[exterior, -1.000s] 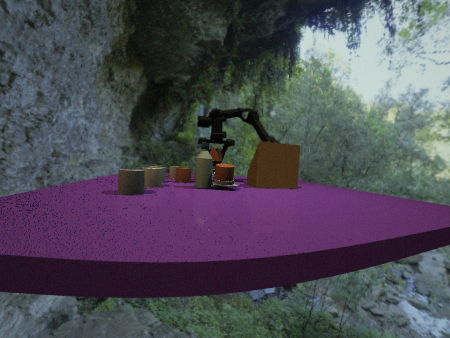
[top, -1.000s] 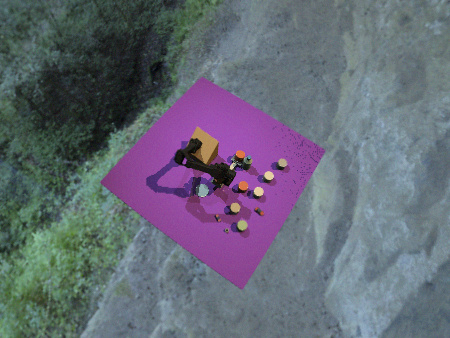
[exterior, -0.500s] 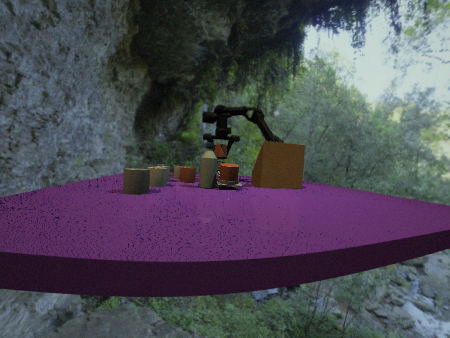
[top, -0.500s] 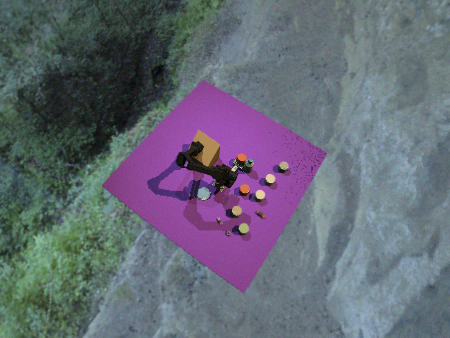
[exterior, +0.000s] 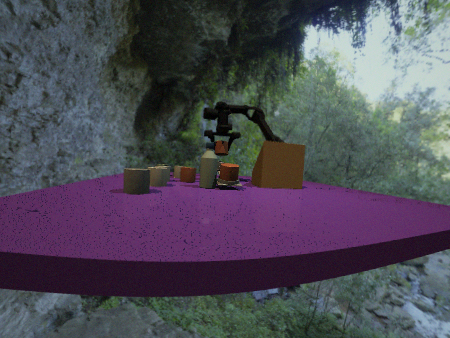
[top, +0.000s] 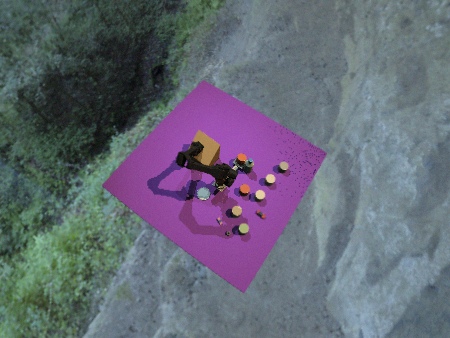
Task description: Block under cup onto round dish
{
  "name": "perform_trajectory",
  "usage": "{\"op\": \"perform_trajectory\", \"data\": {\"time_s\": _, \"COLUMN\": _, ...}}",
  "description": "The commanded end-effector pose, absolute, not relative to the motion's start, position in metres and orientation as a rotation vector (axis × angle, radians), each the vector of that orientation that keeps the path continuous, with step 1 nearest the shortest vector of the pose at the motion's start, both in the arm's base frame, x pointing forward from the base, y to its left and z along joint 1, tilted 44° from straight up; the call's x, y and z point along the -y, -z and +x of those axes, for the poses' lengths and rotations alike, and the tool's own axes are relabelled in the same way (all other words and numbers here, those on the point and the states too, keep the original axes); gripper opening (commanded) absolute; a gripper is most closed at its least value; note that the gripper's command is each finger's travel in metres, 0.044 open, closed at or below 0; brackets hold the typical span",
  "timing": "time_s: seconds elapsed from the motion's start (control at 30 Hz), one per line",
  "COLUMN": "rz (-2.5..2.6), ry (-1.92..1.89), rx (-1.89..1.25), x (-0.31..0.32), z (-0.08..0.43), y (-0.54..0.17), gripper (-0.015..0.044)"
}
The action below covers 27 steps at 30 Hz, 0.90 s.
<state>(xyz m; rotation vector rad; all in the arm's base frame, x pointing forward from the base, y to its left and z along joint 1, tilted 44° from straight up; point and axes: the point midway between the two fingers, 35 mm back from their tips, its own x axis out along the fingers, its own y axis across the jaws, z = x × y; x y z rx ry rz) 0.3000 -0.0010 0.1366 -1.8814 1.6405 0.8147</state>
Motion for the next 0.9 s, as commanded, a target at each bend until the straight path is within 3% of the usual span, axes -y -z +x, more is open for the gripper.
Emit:
{"op": "perform_trajectory", "data": {"time_s": 0.0, "rz": -1.879, "ry": -0.8, "rx": -1.619, "x": -0.0049, "z": 0.3006, "y": -0.1451, "gripper": 0.0}}
{"op": "perform_trajectory", "data": {"time_s": 0.87, "rz": -1.884, "ry": -0.812, "rx": -1.641, "x": -0.0051, "z": 0.2973, "y": -0.1446, "gripper": 0.0}}
